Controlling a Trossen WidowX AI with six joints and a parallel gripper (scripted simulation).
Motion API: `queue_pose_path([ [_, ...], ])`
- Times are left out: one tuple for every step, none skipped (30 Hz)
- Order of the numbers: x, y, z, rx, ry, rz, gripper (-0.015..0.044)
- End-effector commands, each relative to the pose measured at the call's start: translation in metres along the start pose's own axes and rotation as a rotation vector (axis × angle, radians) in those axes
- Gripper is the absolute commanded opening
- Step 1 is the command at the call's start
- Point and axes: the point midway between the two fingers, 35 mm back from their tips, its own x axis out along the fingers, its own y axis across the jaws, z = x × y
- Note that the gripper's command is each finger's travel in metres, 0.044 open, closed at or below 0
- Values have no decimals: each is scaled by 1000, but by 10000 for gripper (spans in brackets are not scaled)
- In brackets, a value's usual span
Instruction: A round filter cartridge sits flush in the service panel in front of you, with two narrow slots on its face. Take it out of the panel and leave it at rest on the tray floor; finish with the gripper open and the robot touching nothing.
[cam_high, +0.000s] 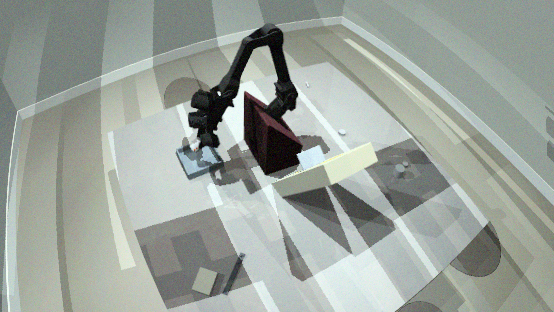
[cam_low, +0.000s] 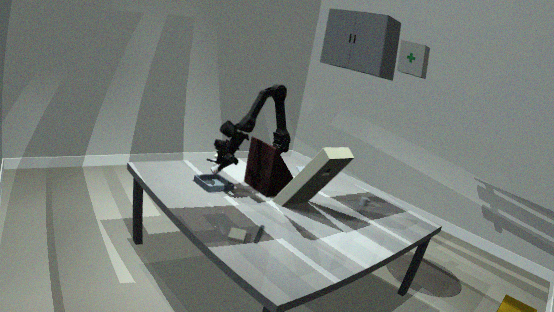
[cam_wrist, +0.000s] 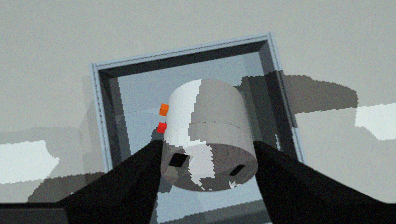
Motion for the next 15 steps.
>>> queue_pose_path([
  [13, -1, -5, -4, -8, -6, 0],
  [16, -1, -7, -4, -8, -6, 0],
  [19, -1, -9, -4, -8, -6, 0],
  [22, -1, -12, -4, -8, -6, 0],
  [25, -1, -14, -3, -8, -6, 0],
  [28, -1, -16, -3, -8, -6, 0],
  [31, -1, -18, -3, -8, -6, 0],
  [34, -1, -20, -3, -7, -6, 0],
  [36, -1, -22, -3, -7, -6, 0],
  [38, -1, -24, -3, -7, -6, 0],
  [38, -1, -24, -3, -7, -6, 0],
  [38, -1, -24, -3, -7, -6, 0],
  [35, 0, -24, 0, 4, 0, 26],
  [35, 0, -24, 0, 4, 0, 53],
  [35, 0, -24, 0, 4, 0, 79],
])
